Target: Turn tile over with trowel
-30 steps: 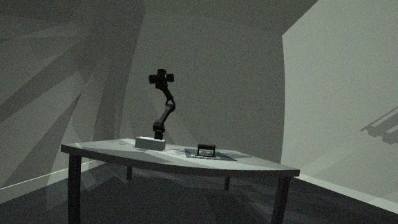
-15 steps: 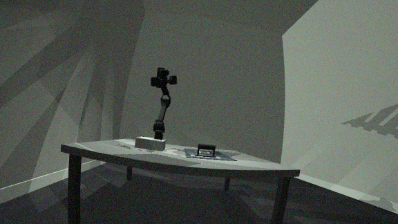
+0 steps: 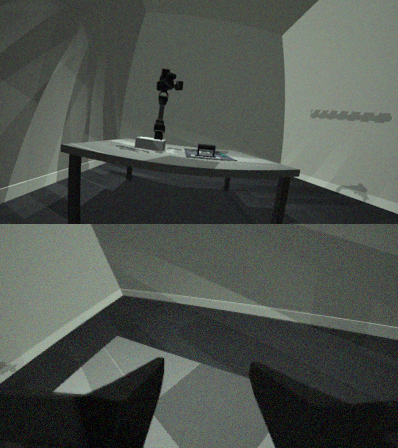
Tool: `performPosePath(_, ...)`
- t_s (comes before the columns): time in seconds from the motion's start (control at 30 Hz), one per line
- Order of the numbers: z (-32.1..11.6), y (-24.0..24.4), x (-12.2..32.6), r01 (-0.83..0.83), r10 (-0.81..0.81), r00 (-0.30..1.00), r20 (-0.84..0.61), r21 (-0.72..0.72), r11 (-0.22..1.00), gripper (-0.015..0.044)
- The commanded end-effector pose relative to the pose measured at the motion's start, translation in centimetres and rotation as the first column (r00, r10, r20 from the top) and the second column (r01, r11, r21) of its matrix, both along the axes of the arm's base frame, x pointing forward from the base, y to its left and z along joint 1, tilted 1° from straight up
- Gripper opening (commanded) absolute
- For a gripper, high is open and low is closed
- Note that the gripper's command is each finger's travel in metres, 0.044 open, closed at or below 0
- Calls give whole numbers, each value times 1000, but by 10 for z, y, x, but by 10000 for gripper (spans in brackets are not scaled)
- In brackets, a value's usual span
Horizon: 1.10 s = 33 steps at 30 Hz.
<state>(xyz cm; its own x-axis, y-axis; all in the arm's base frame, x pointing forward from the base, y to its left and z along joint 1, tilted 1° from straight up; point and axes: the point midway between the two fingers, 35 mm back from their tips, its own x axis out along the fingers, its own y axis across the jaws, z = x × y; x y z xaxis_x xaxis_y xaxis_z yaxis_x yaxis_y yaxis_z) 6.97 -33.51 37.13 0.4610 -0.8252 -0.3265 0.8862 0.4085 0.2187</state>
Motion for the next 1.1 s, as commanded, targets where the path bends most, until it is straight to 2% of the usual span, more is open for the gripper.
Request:
performPosePath(0.0, -14, -10, 16, -42, 45, 998, -50, 48, 998, 270)
performPosePath(0.57, -97, -29, 104, -238, 323, 912, -253, 314, 919, 270)
performPosePath(1.07, -171, -8, 182, -353, 588, 704, -398, 522, 776, 270)
